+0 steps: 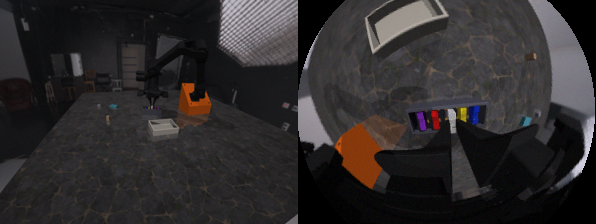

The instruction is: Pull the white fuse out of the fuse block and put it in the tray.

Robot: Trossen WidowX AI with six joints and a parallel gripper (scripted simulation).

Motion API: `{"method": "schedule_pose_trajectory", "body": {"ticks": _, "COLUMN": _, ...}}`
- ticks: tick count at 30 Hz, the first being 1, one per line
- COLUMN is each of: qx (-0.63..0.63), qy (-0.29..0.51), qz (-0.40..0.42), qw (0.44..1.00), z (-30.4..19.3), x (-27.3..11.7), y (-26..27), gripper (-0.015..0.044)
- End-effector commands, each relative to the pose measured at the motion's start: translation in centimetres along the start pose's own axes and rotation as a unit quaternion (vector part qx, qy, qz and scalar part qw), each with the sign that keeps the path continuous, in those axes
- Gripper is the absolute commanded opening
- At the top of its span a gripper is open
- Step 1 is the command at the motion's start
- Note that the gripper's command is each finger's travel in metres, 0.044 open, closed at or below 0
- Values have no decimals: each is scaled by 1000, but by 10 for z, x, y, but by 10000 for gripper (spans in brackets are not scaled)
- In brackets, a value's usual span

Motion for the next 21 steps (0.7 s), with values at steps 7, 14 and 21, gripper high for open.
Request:
{"method": "schedule_pose_trajectory", "body": {"ticks": 7, "qx": -2, "qy": 2, "qz": 1, "qw": 1000, "z": 0, "x": -5, "y": 0, "gripper": 0}}
{"method": "schedule_pose_trajectory", "body": {"ticks": 14, "qx": -2, "qy": 1, "qz": 1, "qw": 1000, "z": 0, "x": -9, "y": 0, "gripper": 0}}
{"method": "schedule_pose_trajectory", "body": {"ticks": 21, "qx": -2, "qy": 1, "qz": 1, "qw": 1000, "z": 0, "x": -12, "y": 0, "gripper": 0}}
Point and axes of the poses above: the point midway between the two fingers, 35 mm back from their tips, its own x axis out along the fingers, its own y axis across the jaws, z = x × y, the point moved 3 cm from there along -x, back along the fingers, and after that the axes turned 11 degrees about -x, right-handed, at the moved point
